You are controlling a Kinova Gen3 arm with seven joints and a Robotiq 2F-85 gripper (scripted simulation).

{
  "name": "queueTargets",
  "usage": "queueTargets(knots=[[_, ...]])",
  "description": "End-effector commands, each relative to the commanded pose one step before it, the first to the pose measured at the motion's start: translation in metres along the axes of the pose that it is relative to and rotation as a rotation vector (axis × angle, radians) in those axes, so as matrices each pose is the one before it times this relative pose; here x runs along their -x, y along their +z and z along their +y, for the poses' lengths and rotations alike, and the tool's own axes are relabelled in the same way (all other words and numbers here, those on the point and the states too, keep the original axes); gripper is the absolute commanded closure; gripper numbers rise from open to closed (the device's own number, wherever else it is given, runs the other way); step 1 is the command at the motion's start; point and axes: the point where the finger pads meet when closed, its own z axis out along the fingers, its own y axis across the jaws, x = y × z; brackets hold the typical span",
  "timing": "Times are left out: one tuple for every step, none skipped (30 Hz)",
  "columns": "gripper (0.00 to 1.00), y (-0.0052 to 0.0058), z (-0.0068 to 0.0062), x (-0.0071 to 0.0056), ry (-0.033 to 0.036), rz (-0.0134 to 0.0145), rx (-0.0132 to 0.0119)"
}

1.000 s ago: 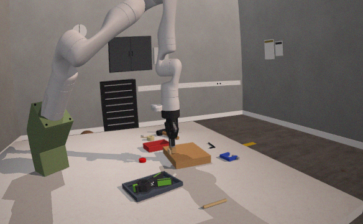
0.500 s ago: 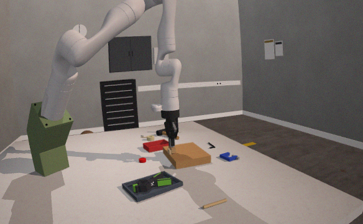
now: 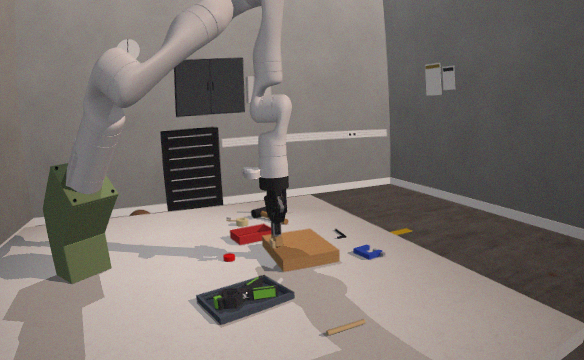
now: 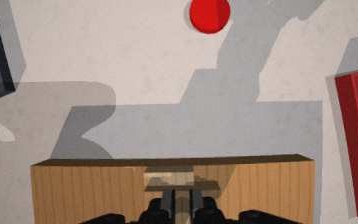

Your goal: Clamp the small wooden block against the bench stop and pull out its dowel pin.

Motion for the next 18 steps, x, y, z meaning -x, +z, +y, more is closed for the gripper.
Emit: queueTargets(knots=[[0.90,-0.00014,0.00087,-0.00008,0.01075,-0.00324,0.00345],[0.90,0.00000,0.00000,0.00000,0.00000,0.00000,0.00000],[0.90,0.00007,-0.00009,-0.00002,0.00001,0.00011,-0.00030],[0.90,0.00008,0.00013,0.00009,0.00001,-0.00022,0.00037],[0.90,0.00009,0.00011,0.00008,0.00001,-0.00020,0.00031],[0.90,0.00011,0.00003,0.00003,-0.00003,-0.00005,0.00002],[0.90,0.00014,0.00000,0.00001,-0.00007,0.00000,-0.00010],[0.90,0.00014,0.00003,0.00003,-0.00005,-0.00005,-0.00001],[0.90,0.00014,0.00005,0.00005,-0.00004,-0.00010,0.00009],[0.90,0.00014,0.00005,0.00006,-0.00003,-0.00011,0.00009],[0.90,0.00015,0.00004,0.00005,-0.00002,-0.00009,0.00005],[0.90,0.00015,0.00004,0.00006,-0.00002,-0.00009,0.00004],[0.90,0.00015,0.00004,0.00006,-0.00001,-0.00010,0.00005],[0.90,0.00016,0.00004,0.00006,-0.00001,-0.00011,0.00007],[0.90,0.00016,0.00004,0.00007,-0.00001,-0.00011,0.00006],[0.90,0.00015,0.00004,0.00007,0.00000,-0.00011,0.00006],[0.90,0.00015,0.00004,0.00007,0.00000,-0.00011,0.00005],[0.90,0.00000,0.00000,0.00000,0.00000,0.00000,0.00000]])
